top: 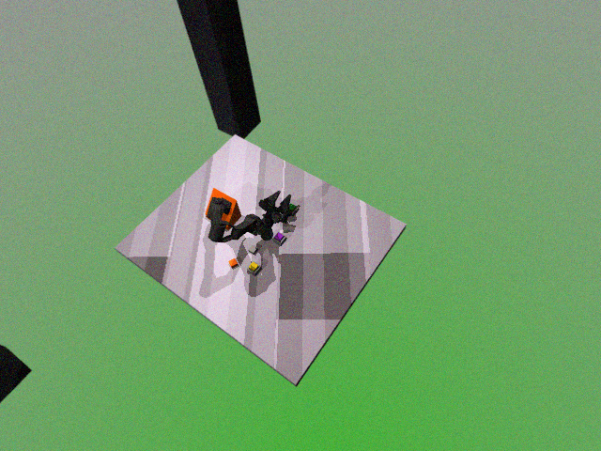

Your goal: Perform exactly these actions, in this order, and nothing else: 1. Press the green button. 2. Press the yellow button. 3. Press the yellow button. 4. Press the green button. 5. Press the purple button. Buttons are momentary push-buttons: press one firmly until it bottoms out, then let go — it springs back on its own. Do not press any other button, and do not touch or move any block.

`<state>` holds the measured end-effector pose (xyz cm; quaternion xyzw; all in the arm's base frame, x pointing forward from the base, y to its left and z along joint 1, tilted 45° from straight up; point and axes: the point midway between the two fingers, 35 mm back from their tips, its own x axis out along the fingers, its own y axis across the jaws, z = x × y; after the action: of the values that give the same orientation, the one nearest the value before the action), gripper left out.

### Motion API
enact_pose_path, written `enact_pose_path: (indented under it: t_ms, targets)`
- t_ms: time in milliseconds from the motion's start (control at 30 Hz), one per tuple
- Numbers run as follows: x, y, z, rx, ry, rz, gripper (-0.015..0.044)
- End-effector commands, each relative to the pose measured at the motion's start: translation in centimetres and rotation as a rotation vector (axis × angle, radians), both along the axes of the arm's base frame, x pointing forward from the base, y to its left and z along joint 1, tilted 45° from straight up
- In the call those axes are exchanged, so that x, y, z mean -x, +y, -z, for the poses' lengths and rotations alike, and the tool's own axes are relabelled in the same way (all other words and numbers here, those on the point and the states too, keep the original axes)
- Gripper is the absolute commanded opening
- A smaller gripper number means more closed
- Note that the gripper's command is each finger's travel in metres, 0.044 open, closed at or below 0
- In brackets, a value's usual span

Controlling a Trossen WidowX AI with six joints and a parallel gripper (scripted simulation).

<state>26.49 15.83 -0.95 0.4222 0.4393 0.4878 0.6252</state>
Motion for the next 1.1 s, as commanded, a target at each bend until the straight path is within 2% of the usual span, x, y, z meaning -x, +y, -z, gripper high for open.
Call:
enact_pose_path:
  t_ms: [0,167,333,500,767,1067]
  targets:
    - [-0.1,0.1,0.1,0.004,0.006,0.003,0.04]
    - [-2.5,2.0,4.2,0.178,0.217,0.091,0.04]
    - [-3.7,4.4,10.8,0.548,0.505,0.184,0.04]
    - [-2.5,5.0,14.2,0.925,0.638,0.238,0.04]
    - [-1.8,5.1,15.0,1.277,0.616,0.292,0.04]
    - [-0.4,4.2,13.3,1.654,0.525,0.316,0.04]
